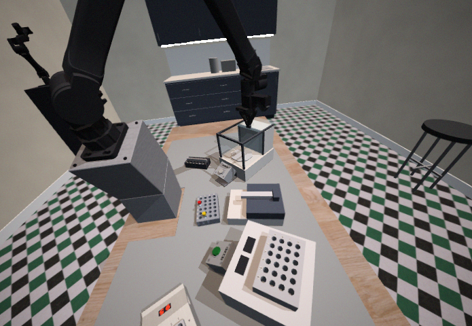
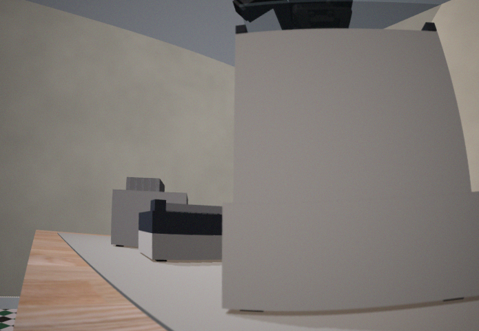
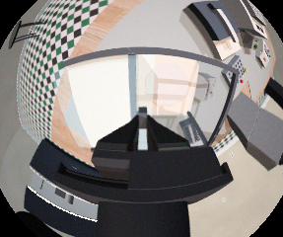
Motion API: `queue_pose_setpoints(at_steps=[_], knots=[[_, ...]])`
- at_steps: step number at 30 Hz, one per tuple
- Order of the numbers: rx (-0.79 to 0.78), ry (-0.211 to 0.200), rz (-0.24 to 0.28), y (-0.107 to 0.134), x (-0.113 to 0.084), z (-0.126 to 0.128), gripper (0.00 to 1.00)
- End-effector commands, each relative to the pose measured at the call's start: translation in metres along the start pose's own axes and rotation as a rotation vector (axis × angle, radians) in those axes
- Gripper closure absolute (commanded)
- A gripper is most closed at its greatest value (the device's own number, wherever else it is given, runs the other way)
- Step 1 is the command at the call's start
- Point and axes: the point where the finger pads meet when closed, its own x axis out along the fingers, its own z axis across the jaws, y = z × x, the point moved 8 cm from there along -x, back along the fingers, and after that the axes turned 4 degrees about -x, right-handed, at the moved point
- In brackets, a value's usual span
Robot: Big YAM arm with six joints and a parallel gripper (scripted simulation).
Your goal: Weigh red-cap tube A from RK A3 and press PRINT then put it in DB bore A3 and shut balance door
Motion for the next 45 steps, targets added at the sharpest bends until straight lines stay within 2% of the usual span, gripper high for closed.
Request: queue_pose_setpoints(at_steps=[1,10,11,12,13,45], knots=[[0.013,-0.053,-0.015,0.000,-0.004,0.027,0.94],[0.013,-0.053,-0.015,0.000,-0.004,0.027,0.94],[0.016,-0.058,-0.015,-0.003,-0.008,0.021,0.70],[0.015,-0.053,-0.013,-0.004,-0.015,0.006,0.70],[0.010,-0.041,-0.009,-0.003,-0.009,0.010,0.70],[0.010,-0.041,-0.009,-0.003,-0.009,0.010,0.70]])
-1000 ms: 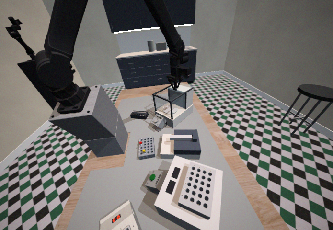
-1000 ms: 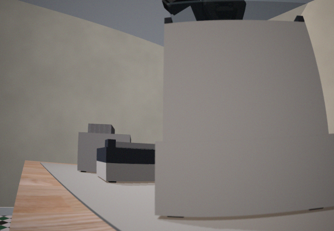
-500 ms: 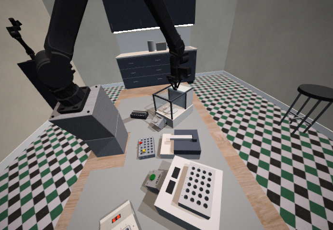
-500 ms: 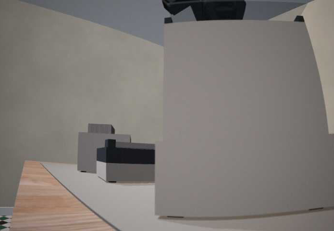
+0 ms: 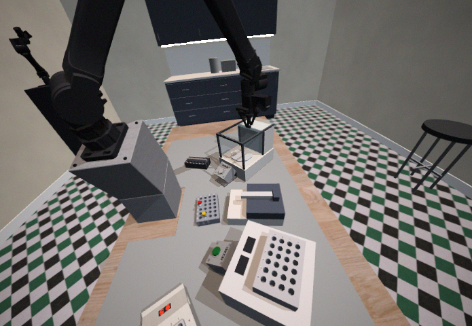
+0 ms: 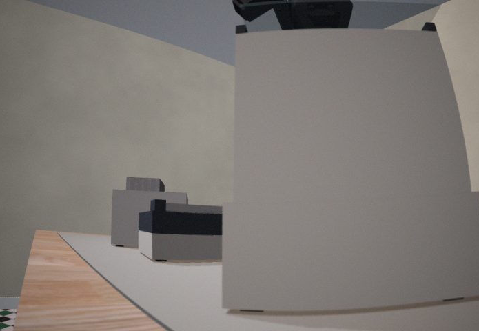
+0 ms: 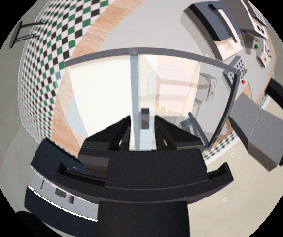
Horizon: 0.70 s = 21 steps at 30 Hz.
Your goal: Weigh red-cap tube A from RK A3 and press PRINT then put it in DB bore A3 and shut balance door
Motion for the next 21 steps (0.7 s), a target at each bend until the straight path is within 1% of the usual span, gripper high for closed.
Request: queue_pose_setpoints(at_steps=[1,15,16,18,21], knots=[[0.007,-0.031,-0.006,-0.003,-0.009,0.009,0.70],[0.007,-0.031,-0.006,-0.003,-0.009,0.009,0.70],[0.010,-0.045,-0.010,-0.001,-0.018,0.005,0.70],[0.002,-0.024,-0.008,0.004,-0.023,0.002,0.70],[0.001,-0.026,-0.008,0.004,-0.028,0.003,0.70]])
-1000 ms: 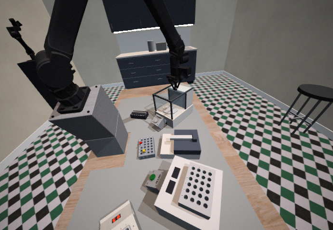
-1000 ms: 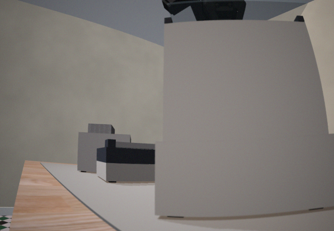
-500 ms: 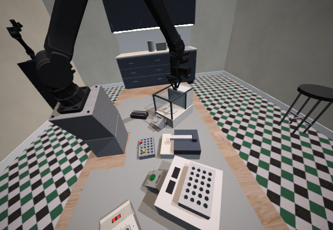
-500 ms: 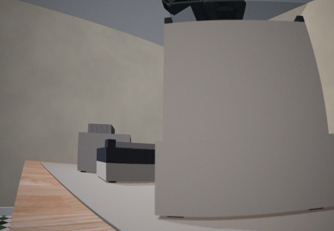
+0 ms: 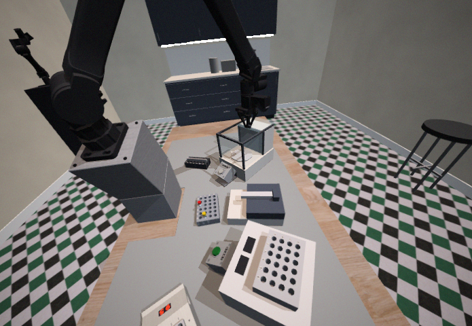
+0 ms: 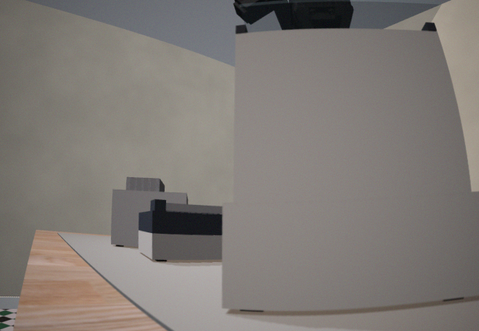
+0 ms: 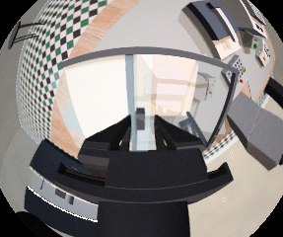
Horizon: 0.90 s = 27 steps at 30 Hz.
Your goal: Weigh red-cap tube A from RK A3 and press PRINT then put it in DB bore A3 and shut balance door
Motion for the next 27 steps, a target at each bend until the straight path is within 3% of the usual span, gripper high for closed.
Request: queue_pose_setpoints(at_steps=[1,27], knots=[[0.003,-0.043,-0.010,0.002,-0.033,0.008,0.70],[0.014,-0.083,-0.014,-0.002,-0.084,0.022,0.70]])
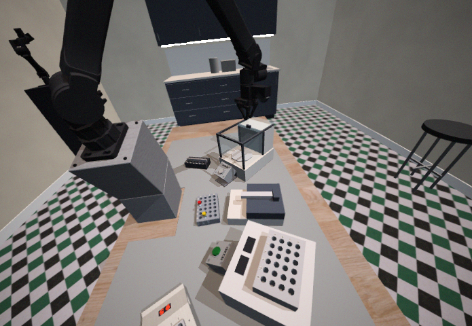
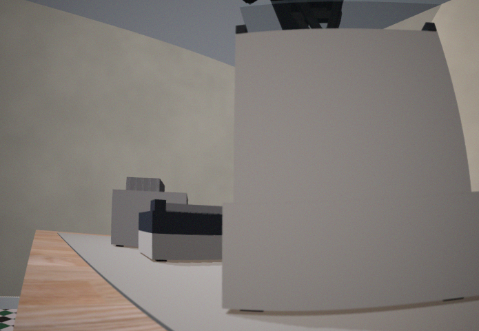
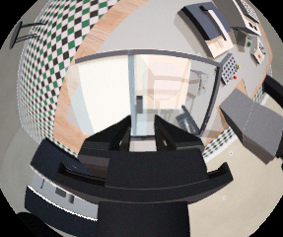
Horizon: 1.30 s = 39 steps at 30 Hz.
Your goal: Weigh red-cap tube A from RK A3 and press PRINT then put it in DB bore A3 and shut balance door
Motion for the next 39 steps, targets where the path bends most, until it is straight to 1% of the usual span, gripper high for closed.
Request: queue_pose_setpoints(at_steps=[1,7,11,39], knots=[[0.013,-0.086,-0.014,-0.001,-0.045,0.023,0.70],[0.013,-0.087,-0.014,-0.001,-0.055,0.023,0.70],[0.011,-0.087,-0.014,-0.001,-0.057,0.024,0.70],[0.011,-0.091,-0.014,-0.001,-0.061,0.027,0.70]])
